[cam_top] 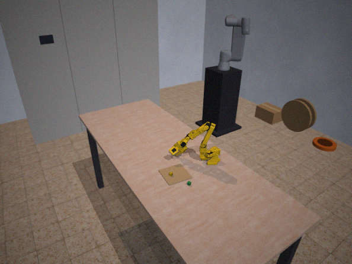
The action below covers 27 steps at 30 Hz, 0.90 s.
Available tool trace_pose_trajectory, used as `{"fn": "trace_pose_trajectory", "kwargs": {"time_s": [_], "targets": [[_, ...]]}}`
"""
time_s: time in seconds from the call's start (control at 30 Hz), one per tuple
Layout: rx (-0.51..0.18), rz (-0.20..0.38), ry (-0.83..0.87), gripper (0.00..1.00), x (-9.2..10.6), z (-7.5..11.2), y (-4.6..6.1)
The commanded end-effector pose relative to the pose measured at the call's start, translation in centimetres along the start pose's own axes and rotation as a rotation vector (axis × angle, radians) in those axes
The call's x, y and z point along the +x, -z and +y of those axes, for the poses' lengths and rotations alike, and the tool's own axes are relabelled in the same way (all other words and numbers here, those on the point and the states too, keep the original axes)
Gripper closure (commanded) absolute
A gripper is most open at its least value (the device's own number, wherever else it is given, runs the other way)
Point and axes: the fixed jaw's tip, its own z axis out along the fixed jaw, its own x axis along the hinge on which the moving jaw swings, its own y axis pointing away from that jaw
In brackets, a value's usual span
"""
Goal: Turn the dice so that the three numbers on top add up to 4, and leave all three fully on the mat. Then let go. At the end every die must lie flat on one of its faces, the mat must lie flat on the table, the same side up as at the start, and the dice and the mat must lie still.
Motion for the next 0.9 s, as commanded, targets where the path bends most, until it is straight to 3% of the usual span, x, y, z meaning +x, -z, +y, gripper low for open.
{"fn": "trace_pose_trajectory", "kwargs": {"time_s": [0.0,0.87], "targets": [[-0.217,0.047,0.143,0.79,0.02,-0.01,-0.23],[-0.504,0.116,0.366,0.93,-0.17,-0.62,-0.70]]}}
